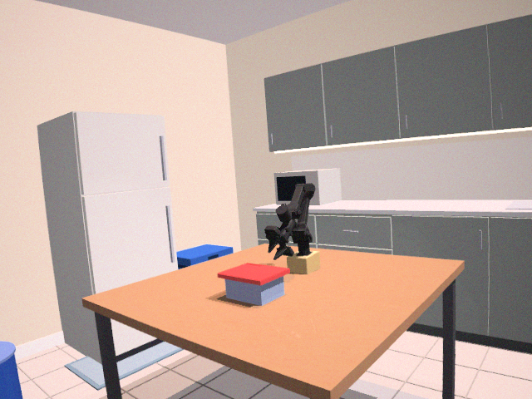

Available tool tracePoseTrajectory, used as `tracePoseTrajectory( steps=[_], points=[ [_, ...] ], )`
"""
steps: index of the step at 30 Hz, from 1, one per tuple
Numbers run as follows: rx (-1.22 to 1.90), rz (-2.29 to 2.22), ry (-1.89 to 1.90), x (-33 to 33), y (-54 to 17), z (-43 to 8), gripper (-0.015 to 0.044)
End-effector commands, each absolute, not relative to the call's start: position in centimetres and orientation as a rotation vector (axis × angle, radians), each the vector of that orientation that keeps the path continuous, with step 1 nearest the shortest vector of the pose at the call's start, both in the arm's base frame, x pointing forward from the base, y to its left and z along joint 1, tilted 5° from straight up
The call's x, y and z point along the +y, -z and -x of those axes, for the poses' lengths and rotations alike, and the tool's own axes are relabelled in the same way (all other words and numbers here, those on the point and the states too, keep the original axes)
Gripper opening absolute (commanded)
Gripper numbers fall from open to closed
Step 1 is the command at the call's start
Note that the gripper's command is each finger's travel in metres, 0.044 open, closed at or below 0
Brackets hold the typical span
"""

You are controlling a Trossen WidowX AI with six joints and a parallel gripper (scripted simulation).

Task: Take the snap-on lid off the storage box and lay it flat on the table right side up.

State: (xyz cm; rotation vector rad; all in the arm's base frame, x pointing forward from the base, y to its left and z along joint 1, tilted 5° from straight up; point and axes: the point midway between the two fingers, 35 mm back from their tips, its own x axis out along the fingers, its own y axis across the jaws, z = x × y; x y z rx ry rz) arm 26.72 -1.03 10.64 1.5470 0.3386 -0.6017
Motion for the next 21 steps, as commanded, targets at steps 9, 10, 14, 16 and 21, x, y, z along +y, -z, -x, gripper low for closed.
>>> tracePoseTrajectory(
  steps=[9, 10, 14, 16, 21],
  points=[
    [0.343, -1.544, 0.600, -1.2, -9.6, -28.3, 0.0235],
    [0.344, -1.544, 0.601, -1.2, -9.5, -28.5, 0.0235],
    [0.344, -1.544, 0.601, -1.3, -9.2, -29.0, 0.0235],
    [0.344, -1.544, 0.600, -1.4, -9.0, -29.3, 0.0235],
    [0.343, -1.544, 0.600, -1.5, -8.5, -29.9, 0.0235]
  ],
)
